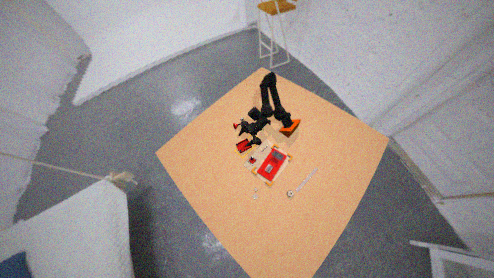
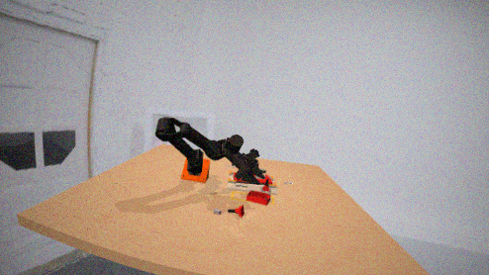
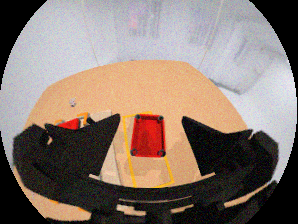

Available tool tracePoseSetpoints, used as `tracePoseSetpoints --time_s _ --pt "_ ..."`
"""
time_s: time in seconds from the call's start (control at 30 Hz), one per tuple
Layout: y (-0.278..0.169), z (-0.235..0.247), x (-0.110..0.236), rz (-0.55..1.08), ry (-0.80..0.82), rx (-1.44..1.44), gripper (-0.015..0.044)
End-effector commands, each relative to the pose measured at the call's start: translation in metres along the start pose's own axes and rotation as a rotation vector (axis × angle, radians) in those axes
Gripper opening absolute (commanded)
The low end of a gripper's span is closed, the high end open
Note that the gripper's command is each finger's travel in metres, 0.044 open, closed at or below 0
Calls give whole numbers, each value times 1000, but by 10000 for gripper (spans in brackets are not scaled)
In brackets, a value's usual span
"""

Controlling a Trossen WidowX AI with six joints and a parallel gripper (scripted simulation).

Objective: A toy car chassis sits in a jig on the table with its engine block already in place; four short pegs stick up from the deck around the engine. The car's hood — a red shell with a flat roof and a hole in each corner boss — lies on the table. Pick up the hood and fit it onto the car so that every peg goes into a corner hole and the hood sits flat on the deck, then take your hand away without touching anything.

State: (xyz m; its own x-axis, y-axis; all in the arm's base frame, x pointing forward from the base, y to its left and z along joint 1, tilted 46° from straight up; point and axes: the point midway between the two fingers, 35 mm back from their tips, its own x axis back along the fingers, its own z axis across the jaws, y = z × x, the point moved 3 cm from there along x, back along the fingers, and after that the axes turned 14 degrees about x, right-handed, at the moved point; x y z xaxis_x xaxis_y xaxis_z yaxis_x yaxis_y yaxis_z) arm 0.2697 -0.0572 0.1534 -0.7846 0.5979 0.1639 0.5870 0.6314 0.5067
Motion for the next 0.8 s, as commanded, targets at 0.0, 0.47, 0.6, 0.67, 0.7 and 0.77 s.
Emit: tracePoseSetpoints --time_s 0.0,0.47,0.6,0.67,0.7,0.77 --pt "0 0 0 -8 -2 -16 440" --pt "-8 4 -8 -8 -2 -18 440" --pt "-10 5 -10 -8 -2 -18 440" --pt "-12 5 -11 -8 -2 -18 440" --pt "-12 5 -12 -8 -2 -18 440" --pt "-14 6 -13 -8 -2 -19 440"
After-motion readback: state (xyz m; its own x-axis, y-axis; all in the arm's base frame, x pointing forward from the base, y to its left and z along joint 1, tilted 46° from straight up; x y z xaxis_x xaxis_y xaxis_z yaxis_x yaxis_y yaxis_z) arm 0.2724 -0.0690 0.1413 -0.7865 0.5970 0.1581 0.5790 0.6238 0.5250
